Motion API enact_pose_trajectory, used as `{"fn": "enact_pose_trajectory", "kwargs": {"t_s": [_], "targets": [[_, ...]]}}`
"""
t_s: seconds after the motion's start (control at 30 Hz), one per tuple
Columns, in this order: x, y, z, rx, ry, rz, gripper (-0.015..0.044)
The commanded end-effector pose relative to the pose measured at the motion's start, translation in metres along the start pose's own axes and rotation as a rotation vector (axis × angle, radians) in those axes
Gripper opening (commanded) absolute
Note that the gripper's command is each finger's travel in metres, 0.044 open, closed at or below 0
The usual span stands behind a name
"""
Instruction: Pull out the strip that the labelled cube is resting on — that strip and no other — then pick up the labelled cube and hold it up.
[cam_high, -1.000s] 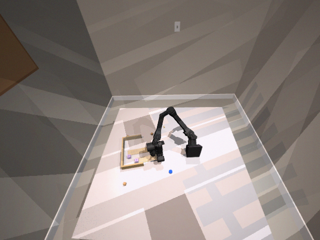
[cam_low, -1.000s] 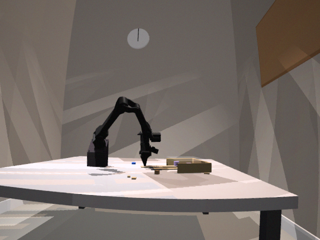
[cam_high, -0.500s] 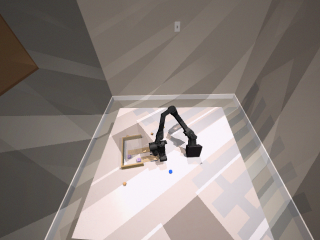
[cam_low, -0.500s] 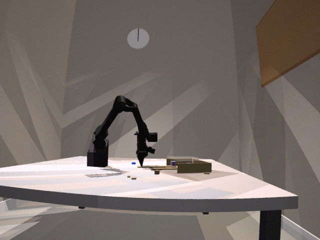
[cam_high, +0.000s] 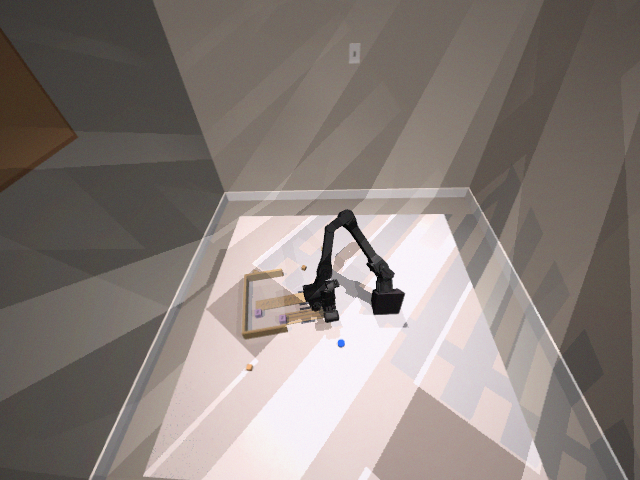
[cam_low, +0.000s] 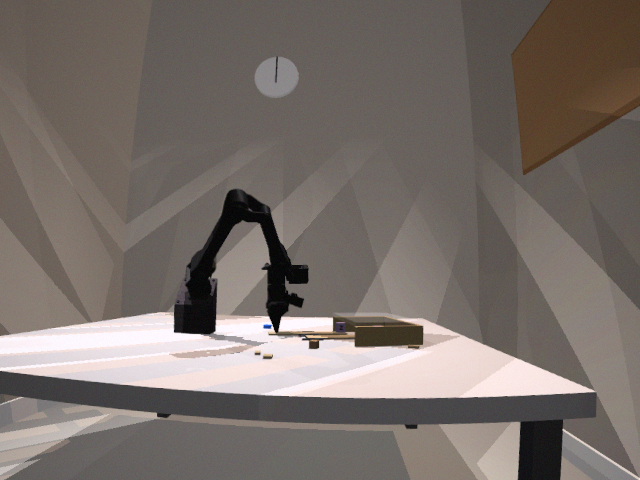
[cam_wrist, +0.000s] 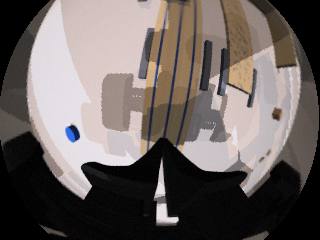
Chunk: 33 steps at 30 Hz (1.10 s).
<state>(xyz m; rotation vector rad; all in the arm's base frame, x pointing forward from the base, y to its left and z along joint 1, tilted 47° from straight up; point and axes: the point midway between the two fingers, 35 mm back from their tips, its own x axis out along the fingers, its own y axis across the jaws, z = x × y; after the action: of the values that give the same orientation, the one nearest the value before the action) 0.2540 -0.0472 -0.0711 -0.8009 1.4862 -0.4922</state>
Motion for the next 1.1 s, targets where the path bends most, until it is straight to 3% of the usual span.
{"fn": "enact_pose_trajectory", "kwargs": {"t_s": [0.0,1.07], "targets": [[0.003,0.001,-0.014,-0.008,0.020,0.003,0.0000],[0.002,0.002,-0.062,-0.010,0.022,0.003,0.0000]]}}
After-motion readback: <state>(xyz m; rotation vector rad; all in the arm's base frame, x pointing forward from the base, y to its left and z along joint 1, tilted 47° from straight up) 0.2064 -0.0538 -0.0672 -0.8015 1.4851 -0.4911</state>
